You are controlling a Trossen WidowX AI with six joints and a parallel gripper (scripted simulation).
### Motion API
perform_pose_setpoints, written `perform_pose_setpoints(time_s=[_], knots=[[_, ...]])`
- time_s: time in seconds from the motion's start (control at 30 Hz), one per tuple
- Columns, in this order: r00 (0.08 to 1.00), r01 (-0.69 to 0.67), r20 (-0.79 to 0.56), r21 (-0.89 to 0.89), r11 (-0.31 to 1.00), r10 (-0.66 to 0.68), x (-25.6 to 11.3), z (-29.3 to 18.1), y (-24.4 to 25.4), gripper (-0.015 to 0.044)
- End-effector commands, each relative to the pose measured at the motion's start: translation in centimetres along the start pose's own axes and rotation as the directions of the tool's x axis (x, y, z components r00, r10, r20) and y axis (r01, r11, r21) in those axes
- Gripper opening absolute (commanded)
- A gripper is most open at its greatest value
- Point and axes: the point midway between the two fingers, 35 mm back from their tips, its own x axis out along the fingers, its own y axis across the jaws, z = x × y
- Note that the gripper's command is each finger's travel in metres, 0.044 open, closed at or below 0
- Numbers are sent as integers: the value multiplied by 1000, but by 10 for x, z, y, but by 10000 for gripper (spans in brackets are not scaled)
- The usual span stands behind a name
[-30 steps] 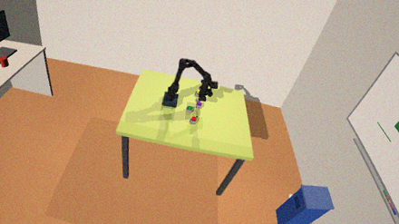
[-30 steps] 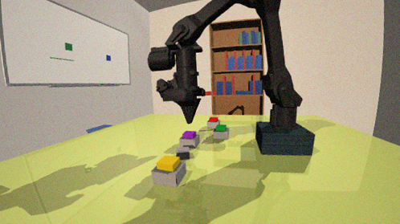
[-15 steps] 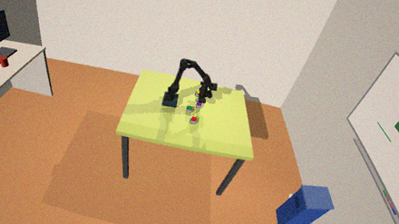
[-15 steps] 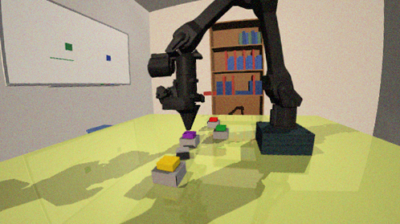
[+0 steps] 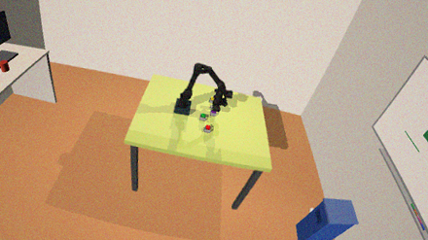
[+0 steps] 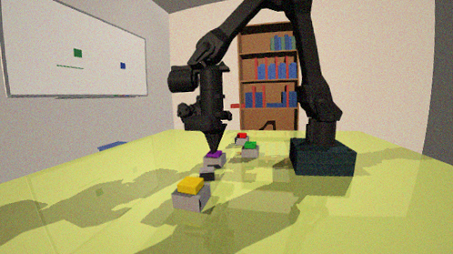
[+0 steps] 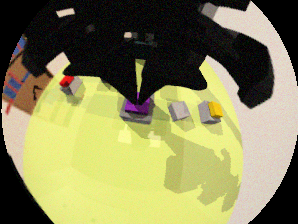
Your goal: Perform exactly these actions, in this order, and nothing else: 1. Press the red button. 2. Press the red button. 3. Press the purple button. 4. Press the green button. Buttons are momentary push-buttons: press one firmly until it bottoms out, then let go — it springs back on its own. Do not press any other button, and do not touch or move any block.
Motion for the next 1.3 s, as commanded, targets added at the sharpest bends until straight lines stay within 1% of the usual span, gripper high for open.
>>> perform_pose_setpoints(time_s=[0.0,0.43,0.47,0.57,0.73,0.77,0.87,0.9,1.07,1.13,1.27], knots=[[1000,0,-5,5,1000,0,2,-1,0,20],[1000,0,-5,5,1000,0,2,-1,0,20],[1000,0,-2,0,1000,0,-2,0,0,20],[1000,0,-4,5,1000,0,-28,-1,0,20],[1000,0,-5,5,1000,0,-33,0,0,20],[1000,0,-5,5,1000,0,-41,0,0,20],[1000,0,-4,5,1000,0,-82,1,0,20],[1000,0,-4,5,1000,0,-90,0,0,20],[1000,0,-4,5,1000,0,-93,0,0,20],[1000,1,-5,5,1000,-1,-94,-6,-9,20],[1000,6,-8,5,1000,-6,-96,-44,-56,20]])
